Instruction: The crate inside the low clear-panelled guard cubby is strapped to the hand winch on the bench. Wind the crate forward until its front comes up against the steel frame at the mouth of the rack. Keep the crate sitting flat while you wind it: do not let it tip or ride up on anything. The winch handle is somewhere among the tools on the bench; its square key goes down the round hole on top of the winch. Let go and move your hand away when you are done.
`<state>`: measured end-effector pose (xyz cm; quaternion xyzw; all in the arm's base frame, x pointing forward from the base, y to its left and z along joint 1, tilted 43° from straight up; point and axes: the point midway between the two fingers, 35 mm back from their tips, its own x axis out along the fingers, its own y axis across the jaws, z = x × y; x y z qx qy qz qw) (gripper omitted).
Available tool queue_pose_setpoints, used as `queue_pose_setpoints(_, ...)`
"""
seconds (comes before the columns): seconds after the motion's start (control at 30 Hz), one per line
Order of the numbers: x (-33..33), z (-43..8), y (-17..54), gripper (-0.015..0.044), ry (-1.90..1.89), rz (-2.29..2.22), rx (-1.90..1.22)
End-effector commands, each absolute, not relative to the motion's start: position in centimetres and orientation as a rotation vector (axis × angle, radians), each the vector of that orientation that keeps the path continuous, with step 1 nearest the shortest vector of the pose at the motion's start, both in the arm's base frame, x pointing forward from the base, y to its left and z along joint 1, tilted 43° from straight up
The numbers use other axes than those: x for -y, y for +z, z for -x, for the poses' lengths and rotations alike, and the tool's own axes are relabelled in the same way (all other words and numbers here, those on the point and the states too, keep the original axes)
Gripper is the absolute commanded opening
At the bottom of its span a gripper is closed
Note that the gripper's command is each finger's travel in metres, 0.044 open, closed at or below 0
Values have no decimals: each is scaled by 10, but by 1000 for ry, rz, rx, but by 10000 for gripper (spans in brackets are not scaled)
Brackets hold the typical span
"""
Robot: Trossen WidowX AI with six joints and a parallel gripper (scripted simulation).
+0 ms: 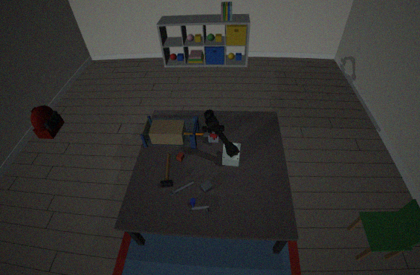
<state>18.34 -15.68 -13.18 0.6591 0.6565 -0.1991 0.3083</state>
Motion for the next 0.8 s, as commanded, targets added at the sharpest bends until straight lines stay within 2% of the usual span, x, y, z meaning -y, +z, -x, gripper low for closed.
queue_pose_setpoints(0.0,155,-183,-135,0,-512,-1725,-1734)
queue_pose_setpoints(0.77,152,-185,-136,0,-595,-1797,-1725)
